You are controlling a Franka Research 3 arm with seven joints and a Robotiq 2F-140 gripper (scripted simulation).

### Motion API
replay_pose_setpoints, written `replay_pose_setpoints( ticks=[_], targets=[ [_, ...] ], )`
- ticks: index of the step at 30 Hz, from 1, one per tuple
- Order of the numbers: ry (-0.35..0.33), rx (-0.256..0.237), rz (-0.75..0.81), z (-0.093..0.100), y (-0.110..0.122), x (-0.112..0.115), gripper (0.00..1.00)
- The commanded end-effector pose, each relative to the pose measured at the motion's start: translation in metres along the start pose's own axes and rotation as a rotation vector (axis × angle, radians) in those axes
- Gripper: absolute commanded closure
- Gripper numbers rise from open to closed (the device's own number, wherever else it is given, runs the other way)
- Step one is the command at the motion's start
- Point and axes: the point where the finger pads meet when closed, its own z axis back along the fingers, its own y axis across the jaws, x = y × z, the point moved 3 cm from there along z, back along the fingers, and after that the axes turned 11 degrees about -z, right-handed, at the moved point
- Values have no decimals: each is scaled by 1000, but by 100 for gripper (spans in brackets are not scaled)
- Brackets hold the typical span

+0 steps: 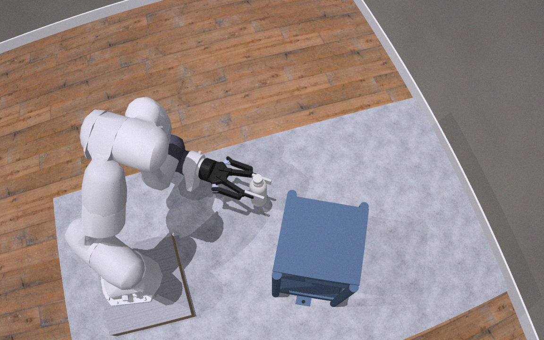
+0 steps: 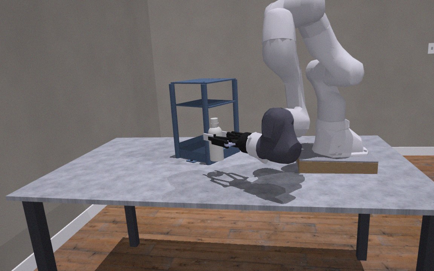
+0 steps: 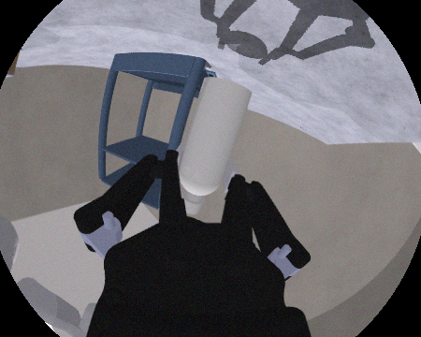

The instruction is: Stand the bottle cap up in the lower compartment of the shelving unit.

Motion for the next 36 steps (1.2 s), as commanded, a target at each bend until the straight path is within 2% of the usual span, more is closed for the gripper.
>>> replay_pose_setpoints(
  ticks=[1,21,36],
  targets=[
    [-5,-4,-23,-3,-7,4,100],
    [-5,-4,-23,-10,-47,11,100],
    [-5,-4,-23,-18,-91,18,100]
  ],
)
